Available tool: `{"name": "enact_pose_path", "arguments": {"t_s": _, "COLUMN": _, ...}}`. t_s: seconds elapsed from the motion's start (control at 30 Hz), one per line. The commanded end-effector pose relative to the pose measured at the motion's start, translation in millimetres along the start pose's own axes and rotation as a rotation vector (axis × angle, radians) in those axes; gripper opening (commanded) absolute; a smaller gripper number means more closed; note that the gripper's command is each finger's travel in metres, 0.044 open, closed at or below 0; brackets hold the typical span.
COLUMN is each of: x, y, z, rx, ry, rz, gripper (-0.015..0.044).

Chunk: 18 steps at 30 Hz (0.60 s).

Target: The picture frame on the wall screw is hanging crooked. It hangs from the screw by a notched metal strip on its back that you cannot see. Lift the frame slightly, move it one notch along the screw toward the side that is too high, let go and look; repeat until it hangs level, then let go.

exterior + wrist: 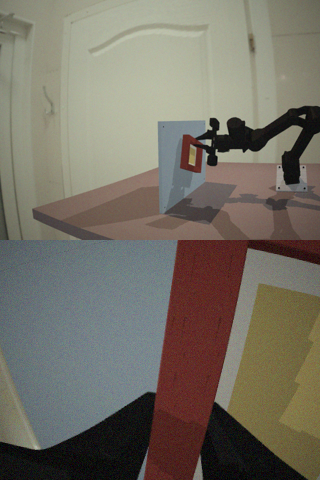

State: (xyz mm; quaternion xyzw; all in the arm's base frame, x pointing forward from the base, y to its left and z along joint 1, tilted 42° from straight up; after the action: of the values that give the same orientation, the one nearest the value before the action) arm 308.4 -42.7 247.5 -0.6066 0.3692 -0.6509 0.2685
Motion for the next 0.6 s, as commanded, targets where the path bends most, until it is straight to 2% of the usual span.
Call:
{"name": "enact_pose_path", "arguments": {"t_s": 0.0, "x": 3.4, "y": -2.7, "z": 0.6, "rx": 0.006, "ry": 0.016, "rz": 0.003, "gripper": 0.0000}}
{"name": "enact_pose_path", "arguments": {"t_s": 0.57, "x": 4.1, "y": -4.3, "z": 0.6, "rx": 0.006, "ry": 0.016, "rz": 0.003, "gripper": 0.0000}}
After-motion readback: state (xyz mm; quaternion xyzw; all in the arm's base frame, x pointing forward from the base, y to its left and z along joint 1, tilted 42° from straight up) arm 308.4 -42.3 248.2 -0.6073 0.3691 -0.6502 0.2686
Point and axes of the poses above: the point midway between the two fingers, 35 mm back from their tips, its own z axis out along the fingers, its own x axis across the jaws, y = z × x, the point moved 7 cm from there along -z, back along the fingers, and after that the axes turned 5 degrees about -z, right-handed, at the moved point
